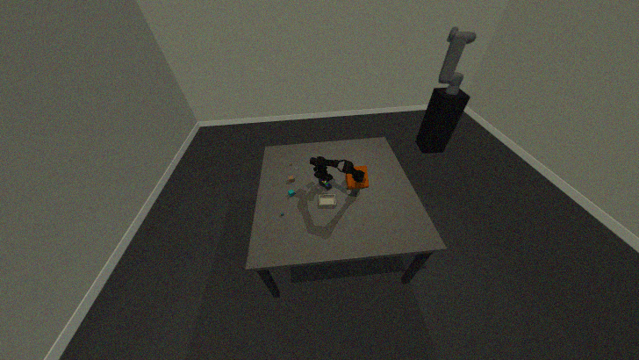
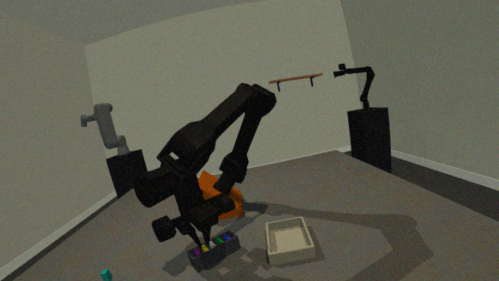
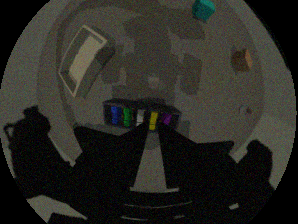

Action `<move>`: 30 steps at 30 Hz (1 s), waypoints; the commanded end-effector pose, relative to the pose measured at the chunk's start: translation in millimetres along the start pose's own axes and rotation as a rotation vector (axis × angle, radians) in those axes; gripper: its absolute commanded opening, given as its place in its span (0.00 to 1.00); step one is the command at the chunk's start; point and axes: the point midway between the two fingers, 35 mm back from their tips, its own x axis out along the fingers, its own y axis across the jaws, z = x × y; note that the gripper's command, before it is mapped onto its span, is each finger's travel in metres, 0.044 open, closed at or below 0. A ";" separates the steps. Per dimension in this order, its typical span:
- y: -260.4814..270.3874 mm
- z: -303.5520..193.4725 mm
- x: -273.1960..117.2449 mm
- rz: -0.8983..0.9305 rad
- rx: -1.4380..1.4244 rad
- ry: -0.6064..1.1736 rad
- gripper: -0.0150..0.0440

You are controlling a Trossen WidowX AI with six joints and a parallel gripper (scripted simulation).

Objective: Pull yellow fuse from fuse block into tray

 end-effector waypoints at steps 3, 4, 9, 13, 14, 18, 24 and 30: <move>0.5 0.0 1.5 0.002 0.004 -0.004 0.38; 0.5 0.0 1.5 0.002 0.004 -0.004 0.38; 0.5 0.1 1.9 0.002 0.004 -0.004 0.38; 0.5 0.1 4.4 0.002 0.004 -0.004 0.38; 0.5 0.1 5.3 0.002 0.004 -0.004 0.38; 0.6 0.2 9.2 0.002 0.004 -0.004 0.38; 0.7 0.2 11.5 0.003 0.004 -0.004 0.38; 0.3 0.0 10.2 0.000 0.000 0.000 0.32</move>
